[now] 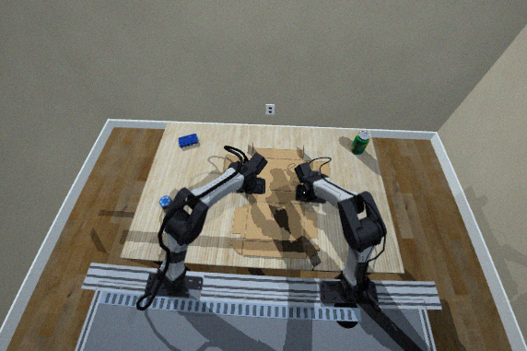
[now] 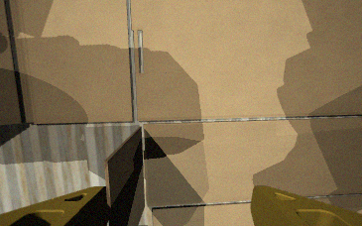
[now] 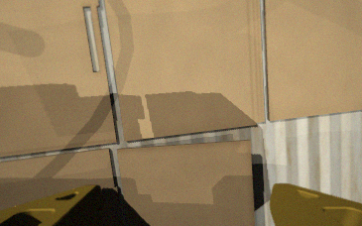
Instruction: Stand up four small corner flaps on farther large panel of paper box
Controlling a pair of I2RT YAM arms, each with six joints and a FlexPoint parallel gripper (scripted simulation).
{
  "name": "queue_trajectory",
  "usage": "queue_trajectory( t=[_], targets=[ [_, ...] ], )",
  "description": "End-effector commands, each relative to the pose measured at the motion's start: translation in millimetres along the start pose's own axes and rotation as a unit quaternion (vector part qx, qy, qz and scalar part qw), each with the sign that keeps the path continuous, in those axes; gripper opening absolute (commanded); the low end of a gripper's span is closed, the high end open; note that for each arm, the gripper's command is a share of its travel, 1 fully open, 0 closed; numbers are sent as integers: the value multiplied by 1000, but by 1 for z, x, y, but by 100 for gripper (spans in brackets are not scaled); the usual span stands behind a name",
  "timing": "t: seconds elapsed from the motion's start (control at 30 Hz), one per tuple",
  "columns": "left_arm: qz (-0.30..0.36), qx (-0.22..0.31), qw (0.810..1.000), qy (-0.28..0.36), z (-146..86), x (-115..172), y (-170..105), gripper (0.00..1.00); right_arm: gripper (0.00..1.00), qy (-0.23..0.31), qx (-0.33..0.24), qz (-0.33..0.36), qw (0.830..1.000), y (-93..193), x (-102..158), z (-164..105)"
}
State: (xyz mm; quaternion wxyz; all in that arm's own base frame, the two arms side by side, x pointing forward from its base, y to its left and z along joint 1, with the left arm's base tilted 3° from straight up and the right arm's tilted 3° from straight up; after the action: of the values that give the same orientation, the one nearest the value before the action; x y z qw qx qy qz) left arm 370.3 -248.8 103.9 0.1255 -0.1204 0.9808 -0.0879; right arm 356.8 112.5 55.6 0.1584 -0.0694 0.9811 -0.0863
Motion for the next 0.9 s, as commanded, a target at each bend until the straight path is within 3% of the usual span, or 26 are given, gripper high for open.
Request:
queue_trajectory(
  t=[0.0,0.2,0.73,0.87],
  targets=[
    [-1,-7,1000,-13,-16,-6,14,68,77,32,-9,-9,999,6,12,10],
    [2,-19,1000,-15,-17,-10,27,77,77,32,-9,-9,999,6,12,10],
    [4,-22,999,-24,-17,-15,38,77,77,32,-9,-9,999,6,12,10],
    [5,-40,999,-6,14,-8,43,77,77,32,-9,-9,999,6,12,10]
  ],
)
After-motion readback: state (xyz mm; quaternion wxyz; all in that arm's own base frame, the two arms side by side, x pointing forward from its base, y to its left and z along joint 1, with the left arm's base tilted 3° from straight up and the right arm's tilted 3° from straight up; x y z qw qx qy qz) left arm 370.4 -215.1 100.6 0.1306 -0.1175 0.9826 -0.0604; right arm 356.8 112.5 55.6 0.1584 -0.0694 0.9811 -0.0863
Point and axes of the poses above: on each arm, the point where the finger pads meet when closed, its own z axis out along the fingers, its own y axis across the jaws, x = y × z, the point moved 4 cm from there along -z, back along the fingers, and after that the axes turned 14 degrees about -z, right-handed, at the moved point
